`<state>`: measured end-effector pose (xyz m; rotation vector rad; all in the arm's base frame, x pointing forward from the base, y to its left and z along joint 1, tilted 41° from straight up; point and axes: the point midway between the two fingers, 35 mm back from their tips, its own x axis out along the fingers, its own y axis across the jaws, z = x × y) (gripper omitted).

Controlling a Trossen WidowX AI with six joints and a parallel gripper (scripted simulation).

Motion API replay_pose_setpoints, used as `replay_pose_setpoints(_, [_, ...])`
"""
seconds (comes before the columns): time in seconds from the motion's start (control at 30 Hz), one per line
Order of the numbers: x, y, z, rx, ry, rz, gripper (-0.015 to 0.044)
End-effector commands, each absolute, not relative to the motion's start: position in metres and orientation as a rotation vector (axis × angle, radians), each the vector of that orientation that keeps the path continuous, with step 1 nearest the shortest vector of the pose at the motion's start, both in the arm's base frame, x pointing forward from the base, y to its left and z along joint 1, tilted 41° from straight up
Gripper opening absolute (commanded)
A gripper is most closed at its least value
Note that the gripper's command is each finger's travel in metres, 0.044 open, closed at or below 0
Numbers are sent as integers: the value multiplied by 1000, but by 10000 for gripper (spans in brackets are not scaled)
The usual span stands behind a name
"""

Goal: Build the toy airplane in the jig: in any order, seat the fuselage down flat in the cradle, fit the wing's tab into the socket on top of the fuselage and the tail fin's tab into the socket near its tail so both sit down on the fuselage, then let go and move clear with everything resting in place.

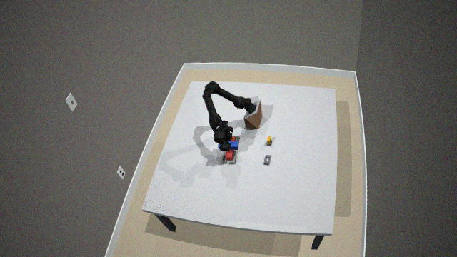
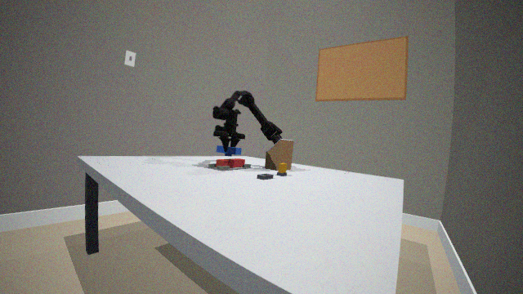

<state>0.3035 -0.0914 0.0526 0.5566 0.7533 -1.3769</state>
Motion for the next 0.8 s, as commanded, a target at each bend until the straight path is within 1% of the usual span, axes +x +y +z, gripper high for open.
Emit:
replay_pose_setpoints(0.0, [302,-97,45,546,759,-1383,195])
replay_pose_setpoints(0.57, [302,-107,36,545,759,-1383,195])
replay_pose_setpoints(0.73, [302,-105,37,552,756,-1381,161])
replay_pose_setpoints(0.77, [302,-105,37,552,756,-1381,135])
